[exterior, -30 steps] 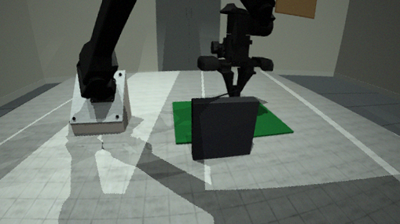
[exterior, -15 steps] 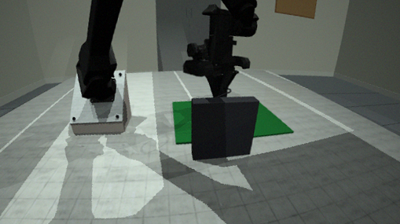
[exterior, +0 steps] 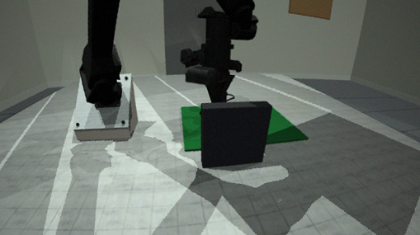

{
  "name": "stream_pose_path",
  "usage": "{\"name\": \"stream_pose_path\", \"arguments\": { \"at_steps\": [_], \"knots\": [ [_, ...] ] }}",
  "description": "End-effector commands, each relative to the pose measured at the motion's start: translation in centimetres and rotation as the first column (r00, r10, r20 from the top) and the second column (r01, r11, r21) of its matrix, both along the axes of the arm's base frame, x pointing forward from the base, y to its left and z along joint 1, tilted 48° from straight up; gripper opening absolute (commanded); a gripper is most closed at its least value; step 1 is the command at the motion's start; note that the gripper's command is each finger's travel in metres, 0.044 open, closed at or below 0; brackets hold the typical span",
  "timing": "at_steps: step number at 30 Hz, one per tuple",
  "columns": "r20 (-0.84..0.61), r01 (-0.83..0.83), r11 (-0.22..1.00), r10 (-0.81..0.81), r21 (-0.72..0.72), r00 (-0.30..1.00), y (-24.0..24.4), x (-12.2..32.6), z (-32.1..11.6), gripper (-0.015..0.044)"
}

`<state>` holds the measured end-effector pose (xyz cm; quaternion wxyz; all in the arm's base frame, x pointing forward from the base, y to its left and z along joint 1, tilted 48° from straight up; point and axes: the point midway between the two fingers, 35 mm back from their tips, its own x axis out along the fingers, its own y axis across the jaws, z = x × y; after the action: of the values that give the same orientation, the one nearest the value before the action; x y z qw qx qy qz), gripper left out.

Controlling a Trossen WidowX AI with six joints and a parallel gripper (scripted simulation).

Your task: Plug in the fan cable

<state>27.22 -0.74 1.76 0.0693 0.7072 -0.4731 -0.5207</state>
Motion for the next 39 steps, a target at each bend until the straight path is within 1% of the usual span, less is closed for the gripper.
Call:
{"name": "stream_pose_path", "arguments": {
  "at_steps": [1, 21, 26, 39],
  "knots": [
    [-0.009, -0.009, 1.000, 0.009, 0.003, 1.000, 0.0, -0.1, 0.0, 0.0000],
    [-0.010, -0.010, 1.000, 0.010, 0.003, 1.000, 0.5, -0.7, -0.2, 0.0000],
    [-0.008, -0.008, 1.000, 0.008, 0.002, 1.000, -1.1, -0.7, -1.7, 0.0000],
    [-0.013, -0.012, 1.000, 0.012, 0.002, 1.000, -1.2, -0.6, -1.6, 0.0000]
  ]
}}
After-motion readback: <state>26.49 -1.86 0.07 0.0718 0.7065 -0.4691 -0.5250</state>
